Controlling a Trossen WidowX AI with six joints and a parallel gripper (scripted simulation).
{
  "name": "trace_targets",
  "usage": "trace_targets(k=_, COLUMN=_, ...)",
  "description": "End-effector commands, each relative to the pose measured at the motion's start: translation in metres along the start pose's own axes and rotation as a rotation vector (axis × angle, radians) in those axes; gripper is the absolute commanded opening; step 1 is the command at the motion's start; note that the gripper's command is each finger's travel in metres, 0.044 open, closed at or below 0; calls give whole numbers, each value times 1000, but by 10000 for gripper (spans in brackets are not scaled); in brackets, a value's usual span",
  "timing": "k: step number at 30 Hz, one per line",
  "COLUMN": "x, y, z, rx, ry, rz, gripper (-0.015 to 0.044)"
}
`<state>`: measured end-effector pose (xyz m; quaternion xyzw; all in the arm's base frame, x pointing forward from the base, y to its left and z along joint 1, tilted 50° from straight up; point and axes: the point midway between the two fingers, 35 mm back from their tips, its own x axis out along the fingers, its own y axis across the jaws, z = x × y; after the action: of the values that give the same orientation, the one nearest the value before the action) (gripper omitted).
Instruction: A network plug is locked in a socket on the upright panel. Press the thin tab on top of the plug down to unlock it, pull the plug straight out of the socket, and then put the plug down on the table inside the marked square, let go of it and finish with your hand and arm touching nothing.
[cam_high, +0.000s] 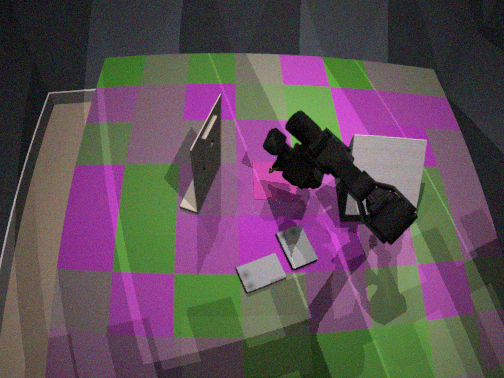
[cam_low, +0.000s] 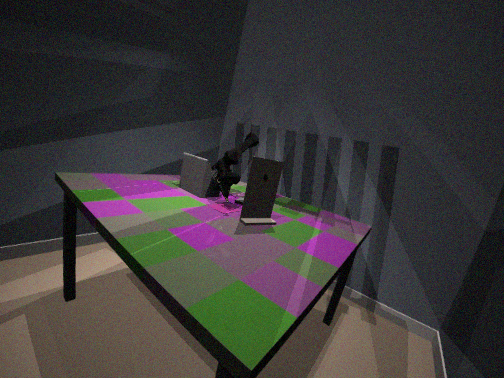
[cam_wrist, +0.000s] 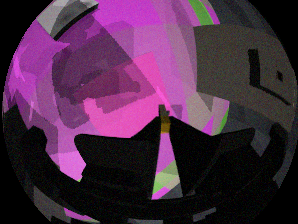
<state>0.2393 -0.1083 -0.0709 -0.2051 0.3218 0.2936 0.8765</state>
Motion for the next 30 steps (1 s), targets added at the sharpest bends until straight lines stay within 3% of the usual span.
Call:
trace_targets(k=1, x=4, y=4, z=0, rx=5, ry=3, rz=2, gripper=0)
trace_targets(k=30, x=27, y=23, z=2, rx=6, ry=-1, rz=2, gripper=0)
